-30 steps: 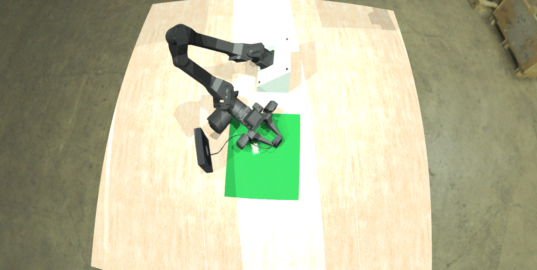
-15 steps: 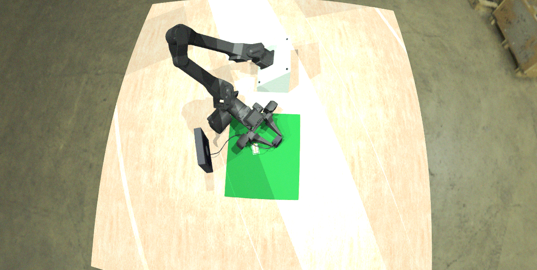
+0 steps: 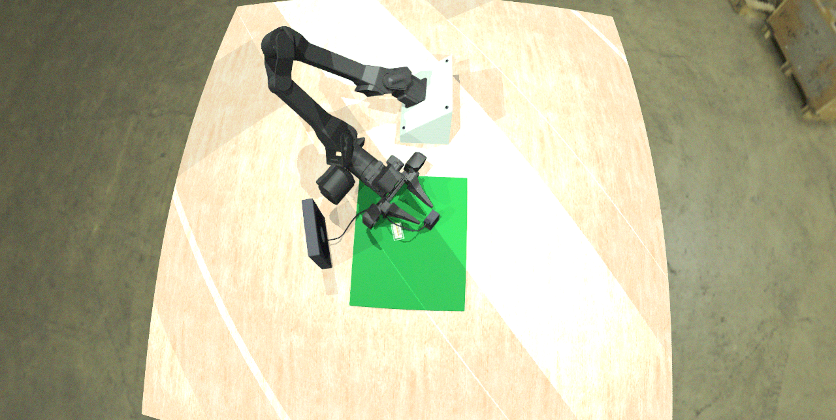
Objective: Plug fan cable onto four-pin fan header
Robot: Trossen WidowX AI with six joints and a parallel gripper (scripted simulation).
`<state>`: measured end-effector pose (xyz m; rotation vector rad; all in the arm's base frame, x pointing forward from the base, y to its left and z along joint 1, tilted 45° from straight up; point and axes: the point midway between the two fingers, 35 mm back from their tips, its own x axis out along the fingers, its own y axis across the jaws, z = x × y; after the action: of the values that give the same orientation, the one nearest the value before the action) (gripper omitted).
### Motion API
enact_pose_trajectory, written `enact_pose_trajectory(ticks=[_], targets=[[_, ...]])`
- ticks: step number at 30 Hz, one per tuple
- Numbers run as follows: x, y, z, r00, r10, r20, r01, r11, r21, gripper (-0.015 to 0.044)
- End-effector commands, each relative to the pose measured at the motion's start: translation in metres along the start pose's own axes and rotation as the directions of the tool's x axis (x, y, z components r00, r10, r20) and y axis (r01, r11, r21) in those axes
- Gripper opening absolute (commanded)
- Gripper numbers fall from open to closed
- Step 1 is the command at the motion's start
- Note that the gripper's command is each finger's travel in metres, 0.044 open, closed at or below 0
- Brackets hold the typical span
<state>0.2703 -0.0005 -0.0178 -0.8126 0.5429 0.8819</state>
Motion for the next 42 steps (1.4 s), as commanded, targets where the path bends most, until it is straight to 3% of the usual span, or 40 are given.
enact_pose_trajectory(ticks=[1,29,42], targets=[[-0.01,-0.005,0.004,1.0,-0.006,0.003,0.006,1.0,-0.007,0.0205],[-0.085,0.003,0.036,1.0,-0.005,0.002,0.005,1.0,-0.004,0.0205],[-0.068,0.017,0.03,0.958,0.214,-0.192,-0.175,0.963,0.203,0.0205]])
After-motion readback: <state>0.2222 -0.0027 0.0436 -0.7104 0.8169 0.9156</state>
